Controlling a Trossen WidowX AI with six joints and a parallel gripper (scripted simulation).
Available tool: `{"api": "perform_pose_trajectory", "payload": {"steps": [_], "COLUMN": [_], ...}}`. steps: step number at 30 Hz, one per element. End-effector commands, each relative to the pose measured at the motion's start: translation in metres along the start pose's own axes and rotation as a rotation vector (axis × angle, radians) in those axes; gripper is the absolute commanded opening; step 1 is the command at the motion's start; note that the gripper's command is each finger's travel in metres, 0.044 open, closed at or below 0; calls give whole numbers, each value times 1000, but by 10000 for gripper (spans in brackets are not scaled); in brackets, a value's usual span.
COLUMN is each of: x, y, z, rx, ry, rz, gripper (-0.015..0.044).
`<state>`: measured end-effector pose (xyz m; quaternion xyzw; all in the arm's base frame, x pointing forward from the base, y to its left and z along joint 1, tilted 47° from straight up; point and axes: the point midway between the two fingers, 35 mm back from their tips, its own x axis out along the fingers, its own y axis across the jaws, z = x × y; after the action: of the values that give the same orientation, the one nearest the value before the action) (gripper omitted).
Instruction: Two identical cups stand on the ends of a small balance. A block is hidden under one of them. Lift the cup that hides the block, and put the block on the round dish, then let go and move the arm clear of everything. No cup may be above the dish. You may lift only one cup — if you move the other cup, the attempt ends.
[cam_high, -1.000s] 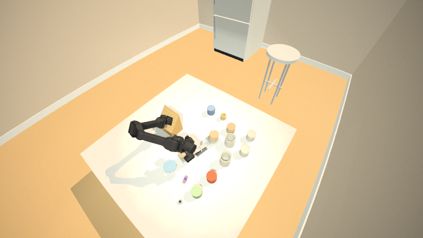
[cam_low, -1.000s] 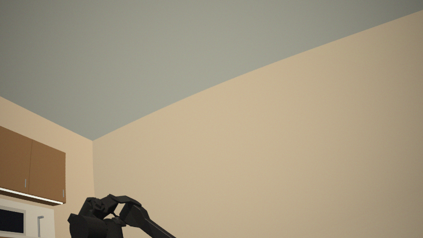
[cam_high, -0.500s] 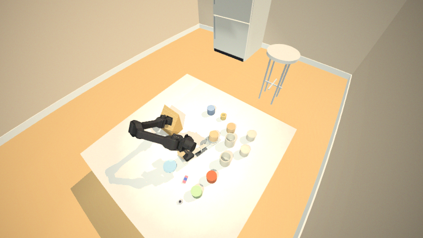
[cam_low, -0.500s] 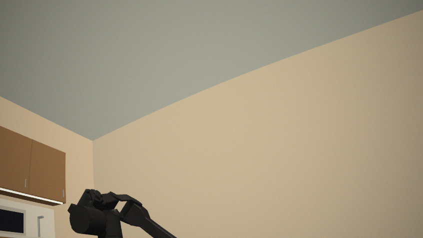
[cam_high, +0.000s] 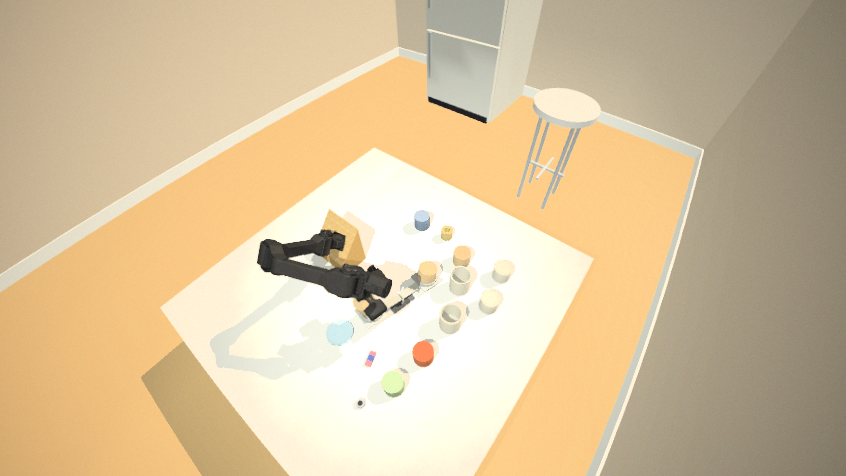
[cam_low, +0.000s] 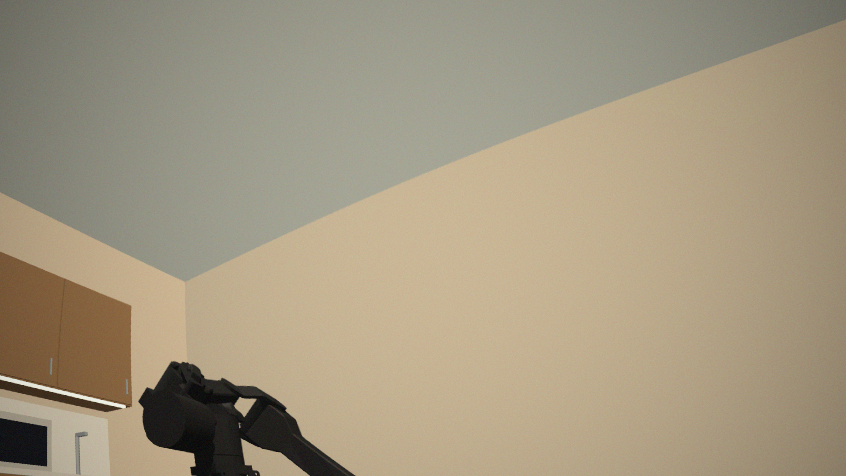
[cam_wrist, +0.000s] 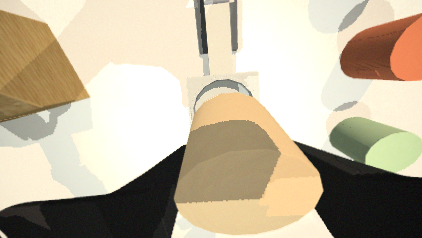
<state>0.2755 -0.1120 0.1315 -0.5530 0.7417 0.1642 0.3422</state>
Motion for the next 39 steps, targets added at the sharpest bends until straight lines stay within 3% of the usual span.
{"api": "perform_pose_trajectory", "payload": {"steps": [1,20,39], "x": [-7,-31,-26], "y": [-2,3,4], "z": [1,-2,-3], "rx": [5,5,0], "ry": [-6,1,8], "rz": [-9,-10,-1], "gripper": [0,0,0]}}
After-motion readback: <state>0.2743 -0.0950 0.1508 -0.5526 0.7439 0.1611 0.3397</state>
